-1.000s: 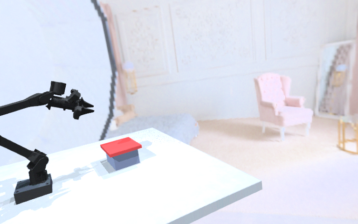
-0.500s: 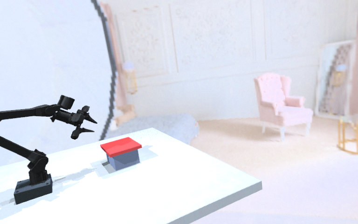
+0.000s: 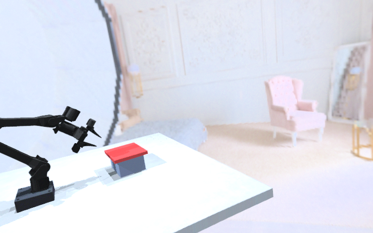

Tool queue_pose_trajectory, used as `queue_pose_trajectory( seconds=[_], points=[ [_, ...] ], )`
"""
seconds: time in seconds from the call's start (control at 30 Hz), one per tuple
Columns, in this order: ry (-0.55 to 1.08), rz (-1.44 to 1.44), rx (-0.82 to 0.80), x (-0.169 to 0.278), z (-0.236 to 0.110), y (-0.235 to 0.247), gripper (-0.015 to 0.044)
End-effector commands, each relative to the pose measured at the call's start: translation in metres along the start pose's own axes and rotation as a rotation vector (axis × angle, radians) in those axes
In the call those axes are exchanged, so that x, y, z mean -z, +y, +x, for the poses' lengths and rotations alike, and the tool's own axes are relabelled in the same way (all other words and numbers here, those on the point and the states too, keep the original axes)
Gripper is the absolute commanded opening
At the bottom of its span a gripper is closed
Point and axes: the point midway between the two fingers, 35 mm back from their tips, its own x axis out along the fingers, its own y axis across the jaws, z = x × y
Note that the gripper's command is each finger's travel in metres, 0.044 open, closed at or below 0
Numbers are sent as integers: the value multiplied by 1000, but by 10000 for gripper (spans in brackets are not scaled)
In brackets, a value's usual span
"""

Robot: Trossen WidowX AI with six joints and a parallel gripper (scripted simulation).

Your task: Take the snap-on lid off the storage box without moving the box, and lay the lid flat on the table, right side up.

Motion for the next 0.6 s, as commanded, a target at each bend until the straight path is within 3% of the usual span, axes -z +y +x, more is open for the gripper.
queue_pose_trajectory(
  seconds=[0.0, 0.27, 0.57],
  points=[
    [3, 8, -1, 0, 0, 0, 235],
    [6, 19, -1, 2, 33, -40, 235],
    [6, 19, -2, 2, 38, -41, 235]
  ],
)
